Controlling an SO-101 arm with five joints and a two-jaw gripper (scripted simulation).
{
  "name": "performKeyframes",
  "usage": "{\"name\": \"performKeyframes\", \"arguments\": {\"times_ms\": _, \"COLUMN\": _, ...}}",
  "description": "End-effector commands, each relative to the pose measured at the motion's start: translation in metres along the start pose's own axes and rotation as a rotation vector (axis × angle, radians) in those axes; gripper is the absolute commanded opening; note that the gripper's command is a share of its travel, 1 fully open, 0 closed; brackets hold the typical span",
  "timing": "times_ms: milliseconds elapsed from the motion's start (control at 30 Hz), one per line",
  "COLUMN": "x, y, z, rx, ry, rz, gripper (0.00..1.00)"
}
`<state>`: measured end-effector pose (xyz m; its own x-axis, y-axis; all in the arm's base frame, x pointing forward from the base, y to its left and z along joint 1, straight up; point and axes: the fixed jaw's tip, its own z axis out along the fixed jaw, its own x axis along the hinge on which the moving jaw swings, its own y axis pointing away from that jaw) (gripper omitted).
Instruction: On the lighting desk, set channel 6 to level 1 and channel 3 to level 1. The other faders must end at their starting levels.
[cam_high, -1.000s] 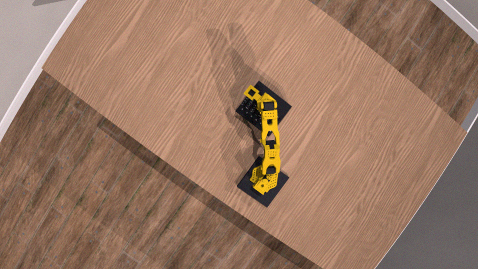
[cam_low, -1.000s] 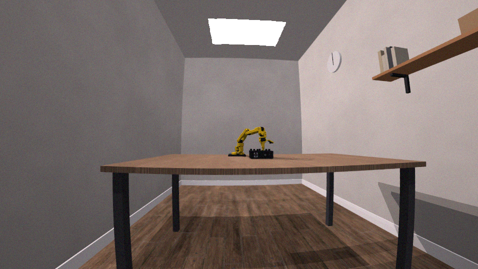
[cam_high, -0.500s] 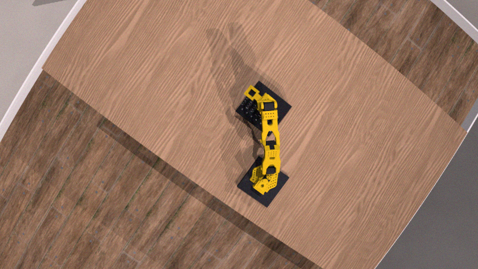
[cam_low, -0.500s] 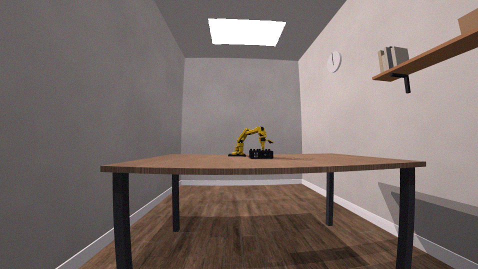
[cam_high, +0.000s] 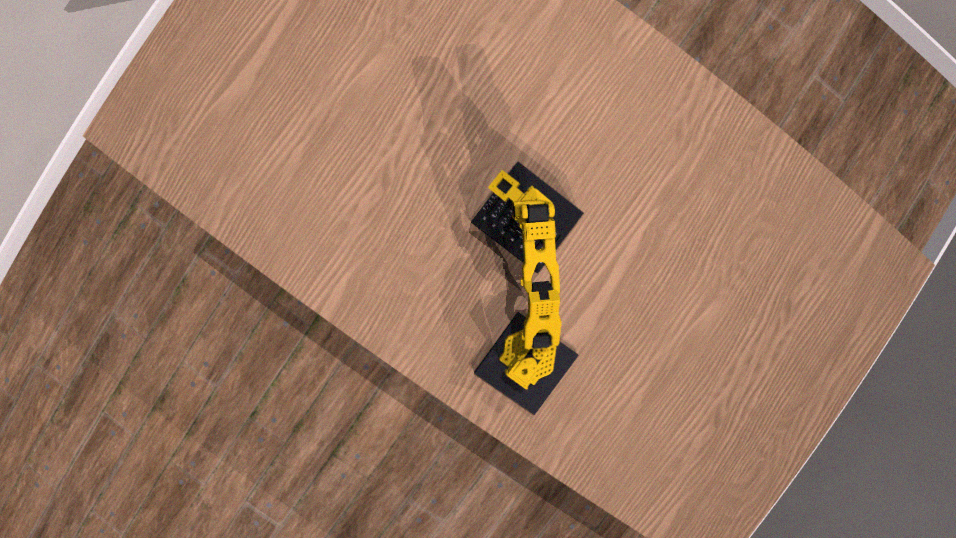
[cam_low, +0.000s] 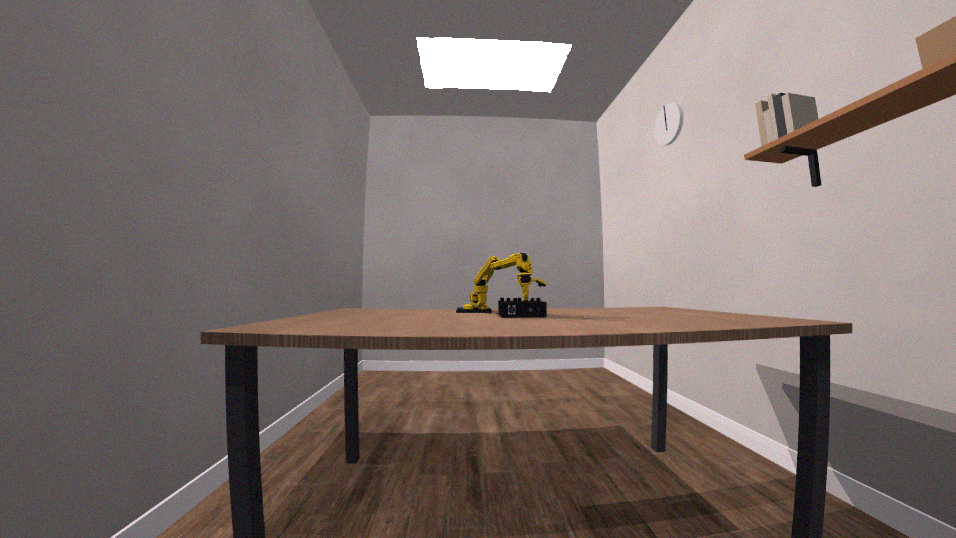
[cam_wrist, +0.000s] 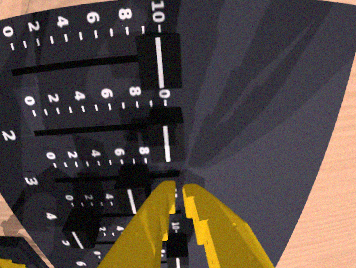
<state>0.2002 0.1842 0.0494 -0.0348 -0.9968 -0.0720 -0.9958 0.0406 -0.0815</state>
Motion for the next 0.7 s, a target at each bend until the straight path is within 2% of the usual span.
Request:
{"name": "performKeyframes", "arguments": {"times_ms": 0, "x": -0.005, "y": 0.0097, "z": -0.0009, "rx": -0.015, "ry": 0.004, "rz": -0.022, "gripper": 0.0}}
{"name": "performKeyframes", "arguments": {"times_ms": 667, "x": -0.0073, "y": 0.0129, "z": -0.0002, "rx": -0.019, "ry": 0.006, "rz": -0.023, "gripper": 0.0}}
